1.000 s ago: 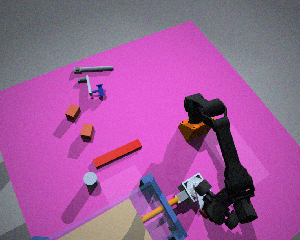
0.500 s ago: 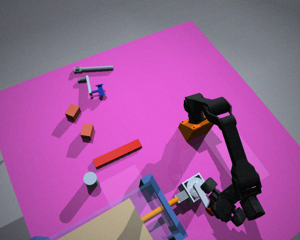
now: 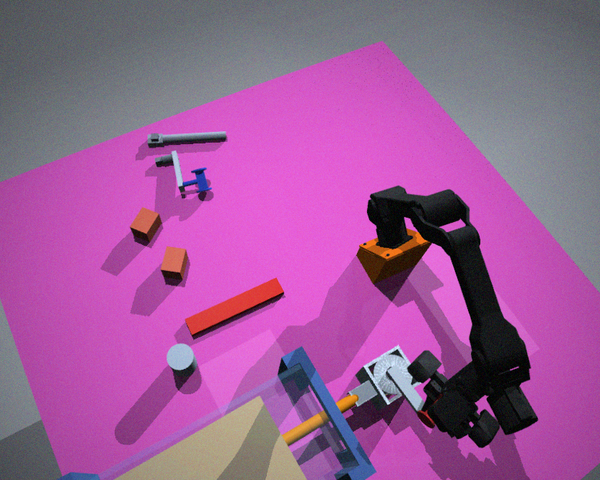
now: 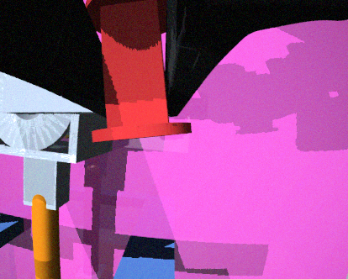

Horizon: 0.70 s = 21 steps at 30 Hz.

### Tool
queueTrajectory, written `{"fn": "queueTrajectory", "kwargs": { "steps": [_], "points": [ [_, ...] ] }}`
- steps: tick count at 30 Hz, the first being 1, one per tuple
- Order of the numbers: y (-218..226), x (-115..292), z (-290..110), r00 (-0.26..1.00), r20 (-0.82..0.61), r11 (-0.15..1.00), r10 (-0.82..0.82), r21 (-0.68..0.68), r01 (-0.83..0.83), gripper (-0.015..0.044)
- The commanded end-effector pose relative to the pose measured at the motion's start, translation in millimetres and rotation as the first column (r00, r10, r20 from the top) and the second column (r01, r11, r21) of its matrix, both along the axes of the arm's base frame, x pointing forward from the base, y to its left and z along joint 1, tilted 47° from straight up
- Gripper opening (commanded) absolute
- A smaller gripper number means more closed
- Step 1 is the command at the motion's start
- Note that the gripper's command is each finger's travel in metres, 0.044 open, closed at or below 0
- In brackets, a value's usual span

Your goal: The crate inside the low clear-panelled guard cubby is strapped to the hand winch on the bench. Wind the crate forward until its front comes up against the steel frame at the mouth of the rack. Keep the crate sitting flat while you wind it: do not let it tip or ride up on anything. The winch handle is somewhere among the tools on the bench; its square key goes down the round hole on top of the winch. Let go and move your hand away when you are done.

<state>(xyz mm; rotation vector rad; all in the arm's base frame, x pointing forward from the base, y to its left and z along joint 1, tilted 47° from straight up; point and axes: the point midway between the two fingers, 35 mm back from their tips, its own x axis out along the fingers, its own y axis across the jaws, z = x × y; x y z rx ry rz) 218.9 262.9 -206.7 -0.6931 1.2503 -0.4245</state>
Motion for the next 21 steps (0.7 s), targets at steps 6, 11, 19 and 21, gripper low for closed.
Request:
{"fn": "queueTrajectory", "kwargs": {
  "steps": [6,11,19,21],
  "points": [
    [-1.1,-24.5,0.7,0.999,-0.034,1.0,0.0,-0.008,0.0,0.0],
    [-1.4,-30.8,2.6,0.999,-0.034,1.0,0.0,-0.008,0.0,0.0],
    [-2.6,-40.1,5.9,0.999,-0.035,1.0,0.0,-0.009,0.0,0.0],
    [-3.0,-42.4,6.8,0.999,-0.035,1.0,0.0,-0.009,0.0,0.0]
  ]
}}
